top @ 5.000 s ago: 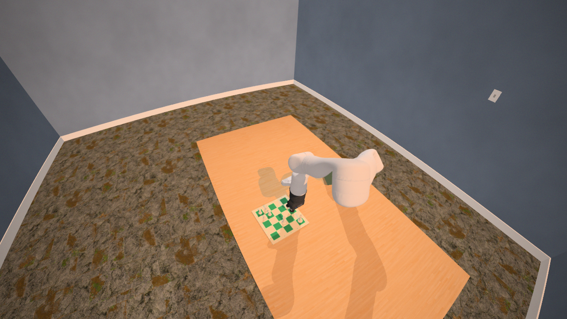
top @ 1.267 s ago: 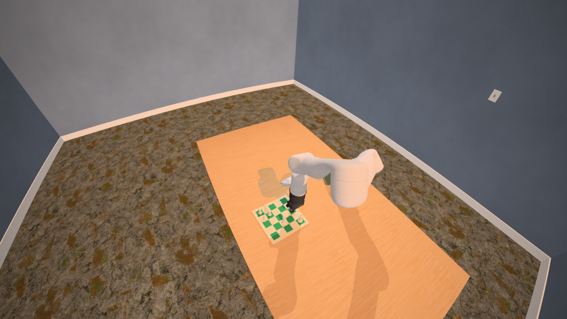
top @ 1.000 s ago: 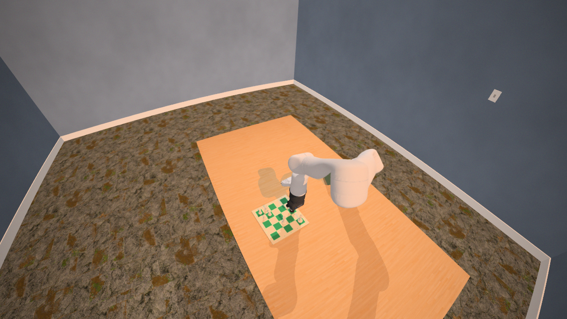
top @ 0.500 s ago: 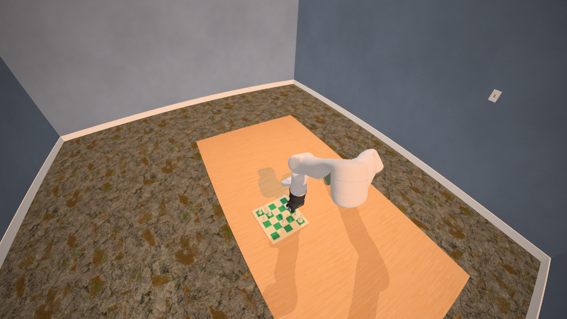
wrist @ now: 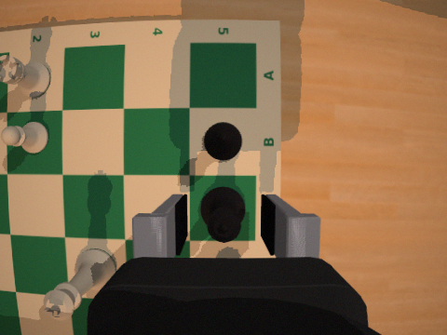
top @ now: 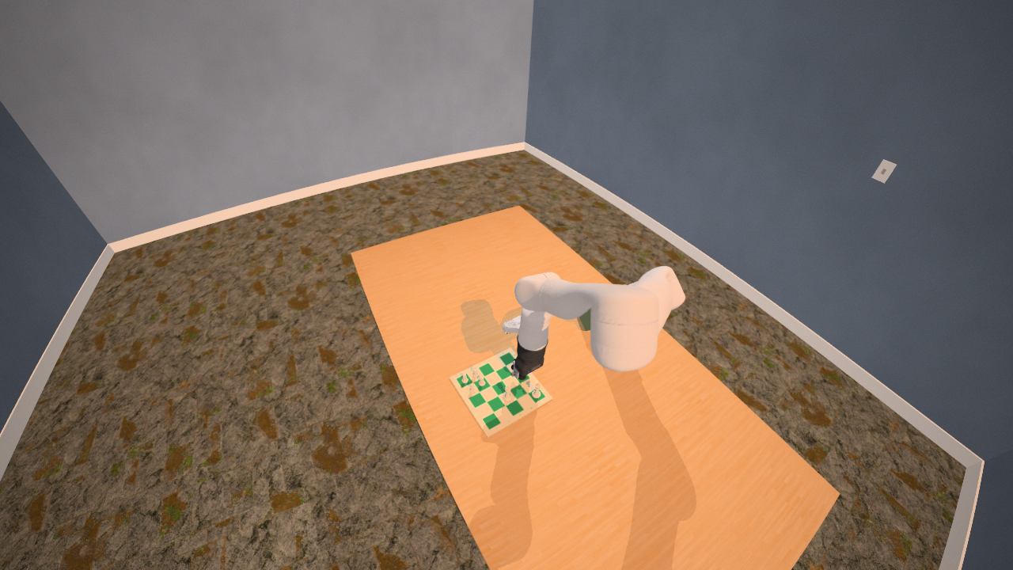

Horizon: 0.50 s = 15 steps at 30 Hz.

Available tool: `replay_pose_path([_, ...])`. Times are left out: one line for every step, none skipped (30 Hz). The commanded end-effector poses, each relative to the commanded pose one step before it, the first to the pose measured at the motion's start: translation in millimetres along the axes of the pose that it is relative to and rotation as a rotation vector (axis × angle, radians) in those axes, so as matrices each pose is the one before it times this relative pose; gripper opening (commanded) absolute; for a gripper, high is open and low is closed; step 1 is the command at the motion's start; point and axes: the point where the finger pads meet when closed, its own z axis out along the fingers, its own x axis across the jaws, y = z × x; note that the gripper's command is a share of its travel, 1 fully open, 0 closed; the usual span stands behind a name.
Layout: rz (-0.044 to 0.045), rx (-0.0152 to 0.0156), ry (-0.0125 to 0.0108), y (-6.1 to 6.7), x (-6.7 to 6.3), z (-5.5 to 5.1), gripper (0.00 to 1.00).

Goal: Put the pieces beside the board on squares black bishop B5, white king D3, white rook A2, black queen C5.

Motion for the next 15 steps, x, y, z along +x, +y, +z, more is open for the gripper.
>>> replay_pose_path([-0.00004, 0.00106, -0.00267, -0.37, -0.82, -3.12, 0.79])
replay_pose_path([0.00001, 0.00001, 0.0, 0.0, 0.01, -1.93, 0.79])
replay_pose_path([-0.00001, -0.00001, 0.0, 0.0, -0.01, -2.48, 0.79])
replay_pose_path([0.00001, 0.00001, 0.0, 0.0, 0.01, -3.04, 0.79])
replay_pose_path([0.0, 0.0, 0.0, 0.0, 0.0, -3.56, 0.79])
replay_pose_path([-0.00001, 0.0, 0.0, 0.0, 0.0, -4.06, 0.79])
replay_pose_path([0.0, 0.0, 0.0, 0.0, 0.0, -4.5, 0.79])
replay_pose_path([0.0, 0.0, 0.0, 0.0, 0.0, -4.88, 0.79])
replay_pose_path([0.0, 0.0, 0.0, 0.0, 0.0, -5.18, 0.79])
replay_pose_path([0.0, 0.0, 0.0, 0.0, 0.0, -5.4, 0.79])
replay_pose_path([0.0, 0.0, 0.0, 0.0, 0.0, 0.0, 0.79])
replay_pose_path([0.0, 0.0, 0.0, 0.0, 0.0, 0.0, 0.79])
replay_pose_path([0.0, 0.0, 0.0, 0.0, 0.0, -5.53, 0.79])
replay_pose_path([0.0, 0.0, 0.0, 0.0, 0.0, -5.58, 0.79])
replay_pose_path([0.00001, 0.00001, 0.0, 0.0, 0.0, -5.52, 0.79])
